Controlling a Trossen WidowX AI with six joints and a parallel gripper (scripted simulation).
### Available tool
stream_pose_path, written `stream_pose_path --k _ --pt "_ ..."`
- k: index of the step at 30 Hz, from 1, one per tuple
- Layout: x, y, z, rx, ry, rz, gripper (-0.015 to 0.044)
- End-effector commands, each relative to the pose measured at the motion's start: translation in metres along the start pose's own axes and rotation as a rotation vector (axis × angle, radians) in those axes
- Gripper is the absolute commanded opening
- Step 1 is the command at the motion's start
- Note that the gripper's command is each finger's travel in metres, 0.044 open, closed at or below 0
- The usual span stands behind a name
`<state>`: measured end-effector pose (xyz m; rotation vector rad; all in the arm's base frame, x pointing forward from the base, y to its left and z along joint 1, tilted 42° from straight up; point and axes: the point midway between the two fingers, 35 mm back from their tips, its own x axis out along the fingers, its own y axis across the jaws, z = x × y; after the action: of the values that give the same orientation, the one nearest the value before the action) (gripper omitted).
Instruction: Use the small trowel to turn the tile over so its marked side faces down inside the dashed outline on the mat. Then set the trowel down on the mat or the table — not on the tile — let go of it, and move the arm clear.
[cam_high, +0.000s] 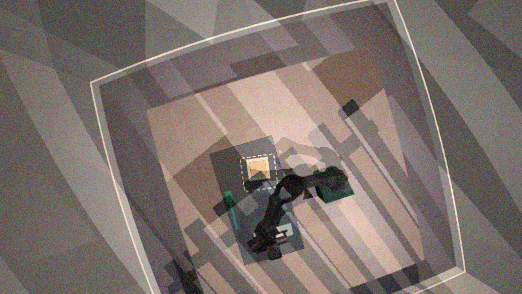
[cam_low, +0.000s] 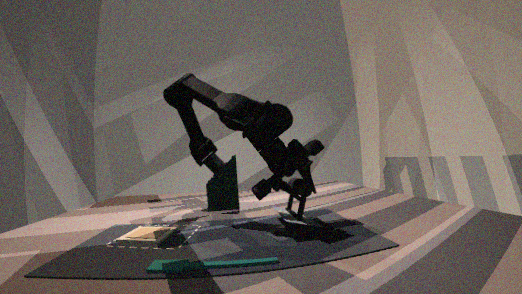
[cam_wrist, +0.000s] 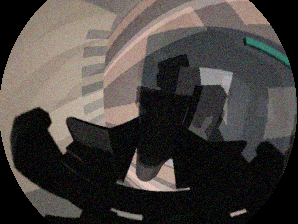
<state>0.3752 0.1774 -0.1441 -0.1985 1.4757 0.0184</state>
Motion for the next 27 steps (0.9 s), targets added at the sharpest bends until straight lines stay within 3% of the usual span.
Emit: stream_pose_path --k 1,16,27 --pt "0.003 0.008 -0.004 -0.083 0.077 0.048 0.0" --pt "0.005 0.029 -0.033 -0.371 0.381 0.272 0.0" --pt "0.011 0.026 -0.034 -0.382 0.392 0.284 0.0"
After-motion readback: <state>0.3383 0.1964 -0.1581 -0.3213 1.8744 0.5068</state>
